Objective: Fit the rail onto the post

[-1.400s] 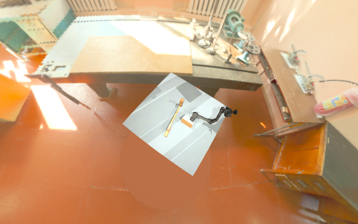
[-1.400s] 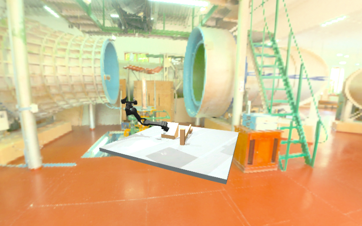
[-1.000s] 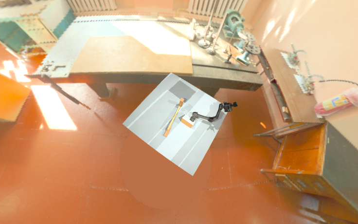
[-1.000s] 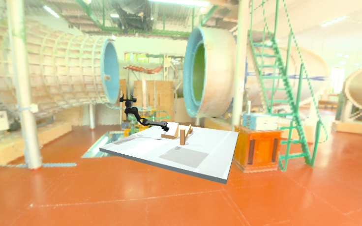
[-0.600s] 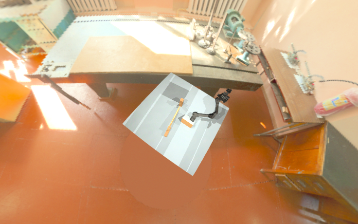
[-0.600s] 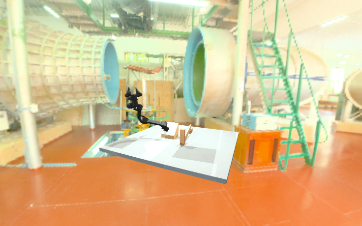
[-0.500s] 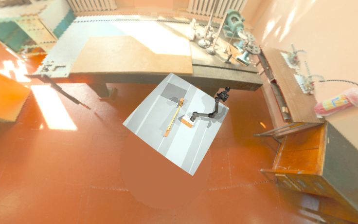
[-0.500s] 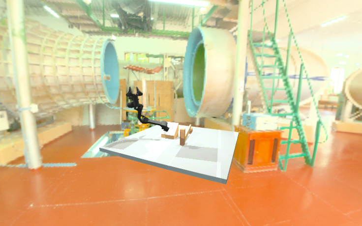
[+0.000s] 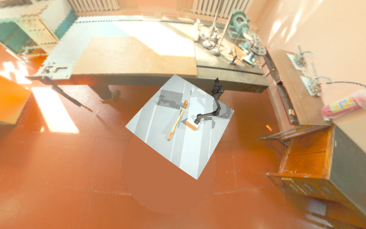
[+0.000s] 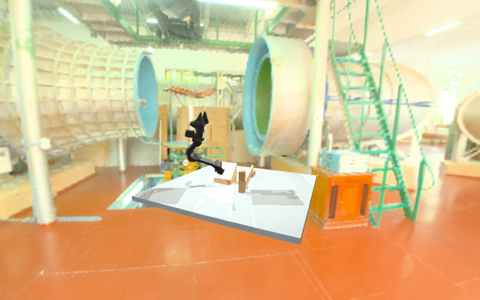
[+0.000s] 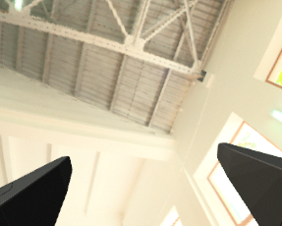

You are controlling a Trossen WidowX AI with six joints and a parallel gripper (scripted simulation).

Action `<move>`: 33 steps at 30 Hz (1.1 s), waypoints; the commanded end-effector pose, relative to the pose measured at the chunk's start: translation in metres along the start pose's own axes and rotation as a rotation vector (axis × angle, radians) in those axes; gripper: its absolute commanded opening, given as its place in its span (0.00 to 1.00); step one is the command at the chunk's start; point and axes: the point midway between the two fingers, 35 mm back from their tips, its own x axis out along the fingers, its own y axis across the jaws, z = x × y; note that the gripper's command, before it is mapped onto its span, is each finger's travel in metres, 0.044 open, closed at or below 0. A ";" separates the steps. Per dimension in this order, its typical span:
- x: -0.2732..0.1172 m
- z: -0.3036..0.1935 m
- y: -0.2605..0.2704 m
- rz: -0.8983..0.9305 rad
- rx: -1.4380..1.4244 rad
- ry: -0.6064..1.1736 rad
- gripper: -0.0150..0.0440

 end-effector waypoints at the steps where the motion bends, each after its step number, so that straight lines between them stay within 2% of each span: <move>1: 0.007 -0.060 0.001 -0.028 0.046 0.150 1.00; 5: 0.005 -0.123 0.004 -0.054 0.077 0.319 1.00; 9: 0.001 -0.163 0.011 -0.058 0.104 0.424 1.00; 18: -0.029 -0.298 0.067 0.001 0.232 0.793 1.00; 26: -0.096 -0.398 0.128 0.133 0.207 1.212 1.00; 33: -0.181 -0.455 0.188 0.368 0.135 1.589 1.00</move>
